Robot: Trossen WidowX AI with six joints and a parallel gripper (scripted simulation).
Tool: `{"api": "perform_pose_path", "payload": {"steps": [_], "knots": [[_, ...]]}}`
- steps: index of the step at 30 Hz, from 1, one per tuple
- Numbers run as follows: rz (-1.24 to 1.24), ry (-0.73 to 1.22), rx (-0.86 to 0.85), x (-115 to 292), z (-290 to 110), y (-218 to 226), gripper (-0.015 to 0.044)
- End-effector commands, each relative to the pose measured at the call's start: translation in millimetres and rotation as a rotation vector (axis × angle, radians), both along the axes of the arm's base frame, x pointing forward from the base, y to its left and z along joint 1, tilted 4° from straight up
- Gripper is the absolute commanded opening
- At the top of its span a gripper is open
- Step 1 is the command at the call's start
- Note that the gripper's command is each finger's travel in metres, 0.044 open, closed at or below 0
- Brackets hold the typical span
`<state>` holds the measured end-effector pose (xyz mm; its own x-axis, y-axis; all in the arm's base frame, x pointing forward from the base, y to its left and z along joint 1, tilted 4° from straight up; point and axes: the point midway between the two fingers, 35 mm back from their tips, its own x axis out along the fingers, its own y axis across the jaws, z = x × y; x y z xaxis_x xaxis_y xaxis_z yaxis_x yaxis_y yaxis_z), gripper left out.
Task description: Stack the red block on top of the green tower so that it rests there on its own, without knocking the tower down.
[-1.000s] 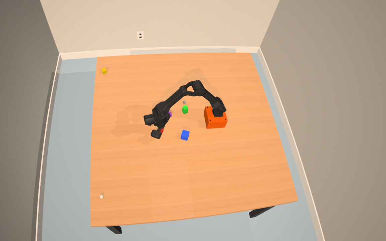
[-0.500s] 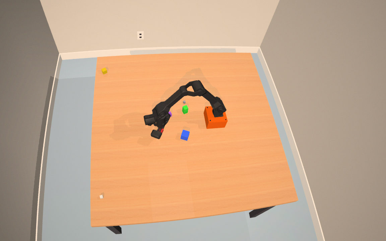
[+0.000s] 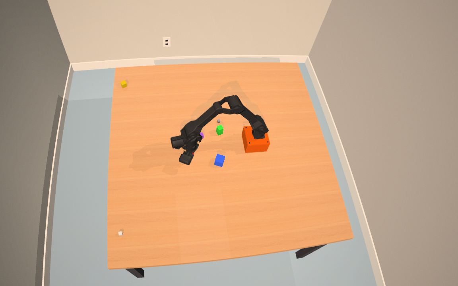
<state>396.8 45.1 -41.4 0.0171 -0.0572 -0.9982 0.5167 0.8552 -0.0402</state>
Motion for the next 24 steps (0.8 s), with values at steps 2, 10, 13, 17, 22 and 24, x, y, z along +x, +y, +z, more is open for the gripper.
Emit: {"api": "perform_pose_path", "payload": {"steps": [2,10,13,17,22,24], "knots": [[0.003,0.000,-0.004,0.1,3.8,-0.3,0.0019],[0.003,0.000,-0.004,-0.5,45.4,2.9,0.0000],[0.003,0.000,-0.004,-0.7,62.0,3.9,0.0000],[0.003,0.000,-0.004,-0.9,81.0,5.1,0.0000],[0.003,0.000,-0.003,-1.2,106.3,6.7,0.0000],[0.003,0.000,-0.003,-1.4,114.8,7.2,0.0000]]}}
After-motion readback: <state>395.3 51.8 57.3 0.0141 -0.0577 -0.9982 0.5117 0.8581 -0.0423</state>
